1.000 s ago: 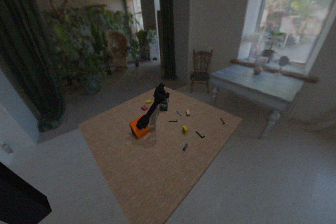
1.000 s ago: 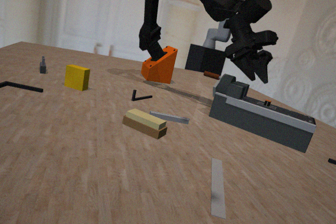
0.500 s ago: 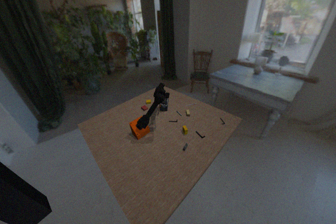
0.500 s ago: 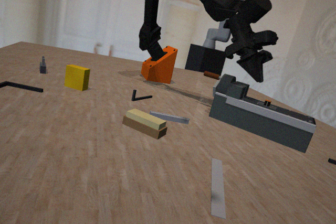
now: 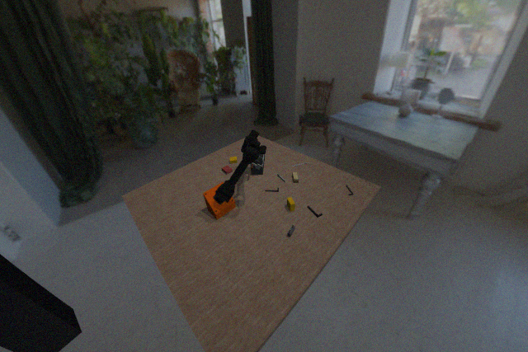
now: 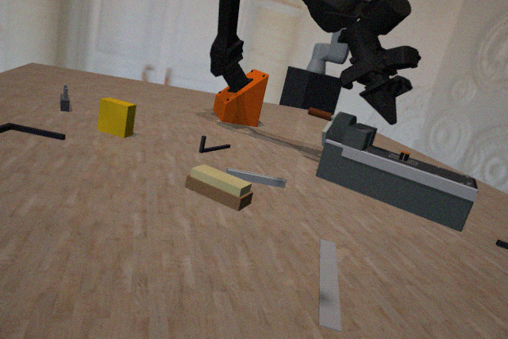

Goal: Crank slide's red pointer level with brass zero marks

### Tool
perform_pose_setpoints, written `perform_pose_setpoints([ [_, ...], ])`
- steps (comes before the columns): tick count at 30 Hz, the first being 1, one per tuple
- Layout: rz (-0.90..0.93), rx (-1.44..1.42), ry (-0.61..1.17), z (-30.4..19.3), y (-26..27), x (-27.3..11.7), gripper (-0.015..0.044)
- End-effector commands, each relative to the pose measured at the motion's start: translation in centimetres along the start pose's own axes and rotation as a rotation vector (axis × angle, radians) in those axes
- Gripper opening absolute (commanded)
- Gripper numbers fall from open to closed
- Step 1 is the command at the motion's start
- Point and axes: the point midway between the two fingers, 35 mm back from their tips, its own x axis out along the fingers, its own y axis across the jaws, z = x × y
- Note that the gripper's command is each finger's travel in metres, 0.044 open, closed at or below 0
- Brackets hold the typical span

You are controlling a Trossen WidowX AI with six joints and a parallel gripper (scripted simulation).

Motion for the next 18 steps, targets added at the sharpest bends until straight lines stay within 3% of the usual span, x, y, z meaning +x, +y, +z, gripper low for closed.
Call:
perform_pose_setpoints([
  [1, 0.000, 0.000, 0.000, 0.00, -0.01, 0.00, 0.0000],
  [3, 0.000, 0.000, 0.000, 0.00, -0.01, 0.00, 0.0000],
  [18, 0.000, 0.000, 0.000, 0.00, -0.01, 0.00, 0.0394],
])
